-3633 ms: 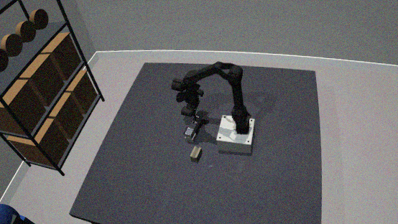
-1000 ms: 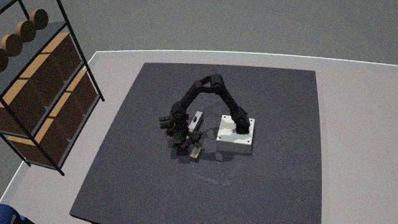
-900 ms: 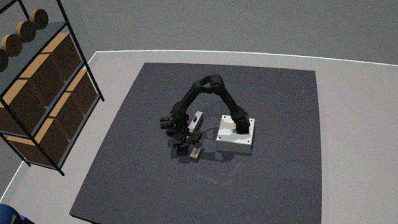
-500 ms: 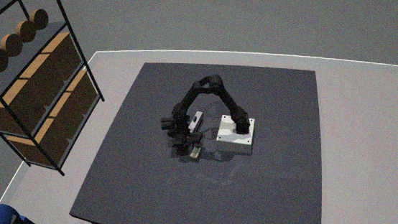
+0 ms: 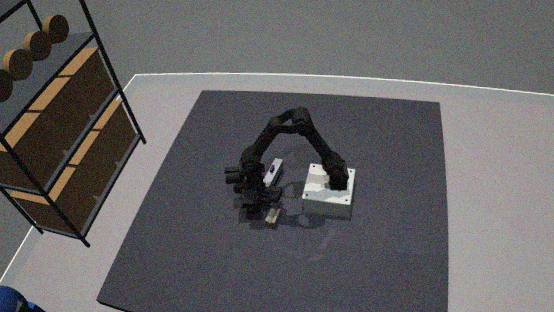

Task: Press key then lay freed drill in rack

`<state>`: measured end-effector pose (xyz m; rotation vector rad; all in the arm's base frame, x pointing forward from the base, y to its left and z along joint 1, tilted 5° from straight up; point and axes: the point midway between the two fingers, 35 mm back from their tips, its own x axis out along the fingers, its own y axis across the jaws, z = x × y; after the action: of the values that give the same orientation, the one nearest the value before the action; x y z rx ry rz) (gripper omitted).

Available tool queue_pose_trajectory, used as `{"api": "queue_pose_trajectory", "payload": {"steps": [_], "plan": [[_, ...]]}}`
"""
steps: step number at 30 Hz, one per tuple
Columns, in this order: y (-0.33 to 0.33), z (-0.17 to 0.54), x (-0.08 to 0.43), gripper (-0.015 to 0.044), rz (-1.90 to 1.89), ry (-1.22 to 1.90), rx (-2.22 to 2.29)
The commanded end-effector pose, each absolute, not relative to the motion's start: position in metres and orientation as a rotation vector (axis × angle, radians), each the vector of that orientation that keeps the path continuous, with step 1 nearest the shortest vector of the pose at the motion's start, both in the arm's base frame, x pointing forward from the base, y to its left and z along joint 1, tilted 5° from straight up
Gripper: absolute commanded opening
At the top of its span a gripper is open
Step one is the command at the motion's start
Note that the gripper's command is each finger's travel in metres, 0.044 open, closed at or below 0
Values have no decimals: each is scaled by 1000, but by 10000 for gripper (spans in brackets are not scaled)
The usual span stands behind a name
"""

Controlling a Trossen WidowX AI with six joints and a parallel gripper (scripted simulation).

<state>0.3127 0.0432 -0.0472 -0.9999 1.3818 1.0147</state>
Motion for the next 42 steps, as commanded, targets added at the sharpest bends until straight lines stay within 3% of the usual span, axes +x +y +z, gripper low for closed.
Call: {"api": "queue_pose_trajectory", "payload": {"steps": [1, 40, 42], "plan": [[43, -47, 313, 0, 1015, 1381, -1000], [88, -45, 326, 0, 1020, 1377, -998], [82, -47, 324, 53, 1019, 1382, -1001]]}}
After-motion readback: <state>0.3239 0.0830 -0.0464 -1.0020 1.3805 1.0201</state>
